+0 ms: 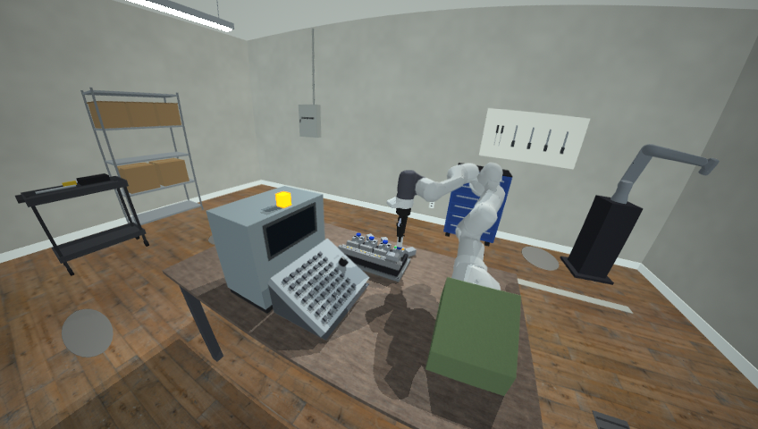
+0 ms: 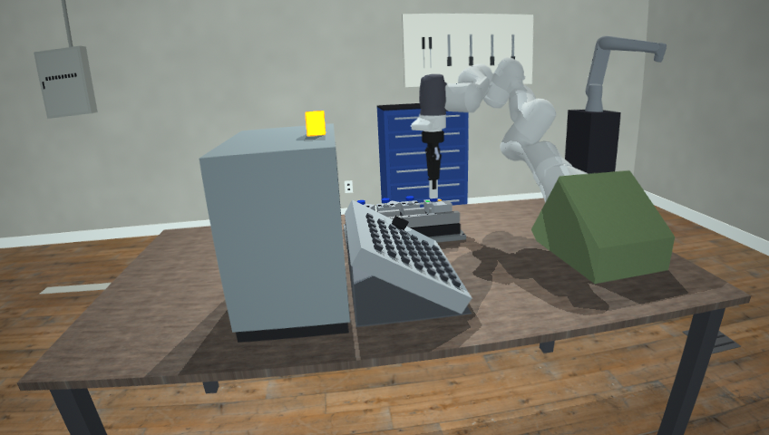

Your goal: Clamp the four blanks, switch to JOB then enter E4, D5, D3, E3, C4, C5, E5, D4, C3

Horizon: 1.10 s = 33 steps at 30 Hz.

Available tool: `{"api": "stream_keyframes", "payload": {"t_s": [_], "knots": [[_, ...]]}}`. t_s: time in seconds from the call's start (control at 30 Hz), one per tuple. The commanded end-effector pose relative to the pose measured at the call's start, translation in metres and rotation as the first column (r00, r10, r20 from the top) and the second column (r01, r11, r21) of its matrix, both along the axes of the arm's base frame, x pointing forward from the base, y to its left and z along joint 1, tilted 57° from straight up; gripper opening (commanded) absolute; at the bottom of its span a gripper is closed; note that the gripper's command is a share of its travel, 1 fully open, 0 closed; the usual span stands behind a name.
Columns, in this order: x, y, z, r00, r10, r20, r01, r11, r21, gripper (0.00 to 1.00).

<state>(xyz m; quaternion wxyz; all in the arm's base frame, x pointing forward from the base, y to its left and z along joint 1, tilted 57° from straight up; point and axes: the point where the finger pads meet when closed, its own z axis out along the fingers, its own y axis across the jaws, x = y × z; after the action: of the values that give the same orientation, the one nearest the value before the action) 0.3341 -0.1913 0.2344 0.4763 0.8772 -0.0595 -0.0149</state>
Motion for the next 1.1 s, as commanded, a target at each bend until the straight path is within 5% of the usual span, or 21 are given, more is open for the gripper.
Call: {"api": "stream_keyframes", "payload": {"t_s": [0.0, 1.07], "knots": [[0.000, -0.005, -0.004, 1.000, -0.001, 0.001, 0.001, 1.000, -0.001, 0.00], [0.001, 0.006, 0.003, 1.000, -0.001, 0.001, 0.001, 1.000, -0.001, 0.00]]}}
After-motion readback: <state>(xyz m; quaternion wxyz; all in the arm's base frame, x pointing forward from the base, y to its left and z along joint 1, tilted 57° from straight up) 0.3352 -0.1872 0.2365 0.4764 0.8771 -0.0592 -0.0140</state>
